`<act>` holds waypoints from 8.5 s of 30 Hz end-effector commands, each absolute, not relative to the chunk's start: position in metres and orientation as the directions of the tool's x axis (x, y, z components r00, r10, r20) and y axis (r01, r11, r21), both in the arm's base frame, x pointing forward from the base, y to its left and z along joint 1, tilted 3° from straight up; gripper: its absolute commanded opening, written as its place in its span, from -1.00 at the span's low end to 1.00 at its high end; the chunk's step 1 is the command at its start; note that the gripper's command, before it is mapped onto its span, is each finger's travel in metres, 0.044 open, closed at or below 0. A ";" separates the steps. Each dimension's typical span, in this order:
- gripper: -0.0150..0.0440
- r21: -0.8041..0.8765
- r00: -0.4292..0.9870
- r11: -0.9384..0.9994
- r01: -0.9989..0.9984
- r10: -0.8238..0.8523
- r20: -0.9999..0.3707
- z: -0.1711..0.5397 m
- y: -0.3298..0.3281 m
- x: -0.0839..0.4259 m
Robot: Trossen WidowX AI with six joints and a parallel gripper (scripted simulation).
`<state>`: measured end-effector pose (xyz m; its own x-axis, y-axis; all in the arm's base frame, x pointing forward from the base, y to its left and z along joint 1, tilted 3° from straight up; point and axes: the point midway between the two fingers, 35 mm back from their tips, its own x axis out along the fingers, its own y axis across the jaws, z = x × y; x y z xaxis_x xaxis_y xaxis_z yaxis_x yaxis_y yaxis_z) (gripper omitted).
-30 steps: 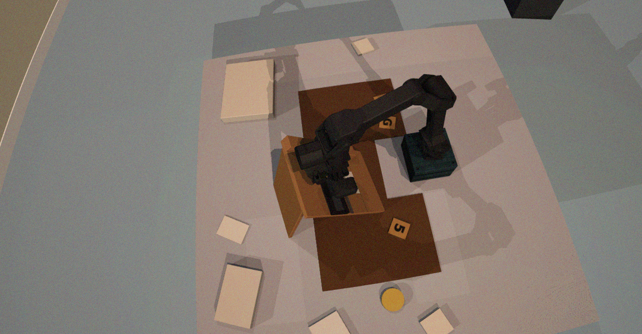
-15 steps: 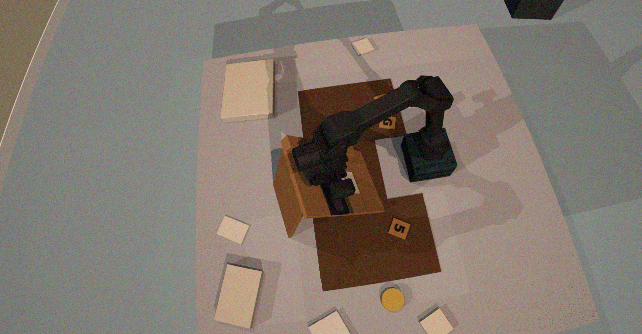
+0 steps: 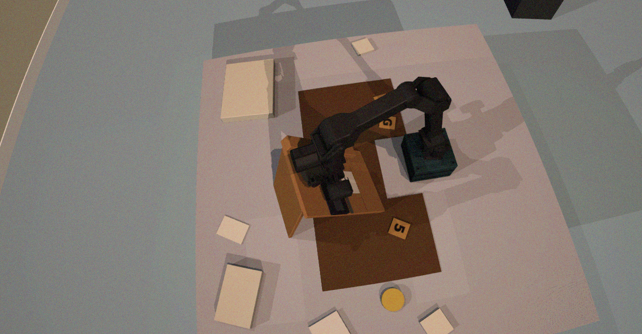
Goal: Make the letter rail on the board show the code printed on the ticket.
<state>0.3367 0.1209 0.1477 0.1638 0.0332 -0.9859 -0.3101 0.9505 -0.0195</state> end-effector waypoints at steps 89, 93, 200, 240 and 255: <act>-0.14 0.003 0.188 0.864 -0.503 0.113 -0.976 0.181 0.099 0.314; 0.22 -0.018 0.221 0.647 -0.763 0.234 -0.947 0.211 0.093 0.297; 0.66 0.008 0.069 -0.975 -0.224 -0.024 -0.997 0.025 -0.175 0.312; 0.66 0.007 0.069 -0.975 -0.224 -0.023 -0.997 -0.027 -0.175 0.313; 0.48 0.007 0.069 -0.975 -0.224 -0.023 -0.997 -0.027 -0.175 0.313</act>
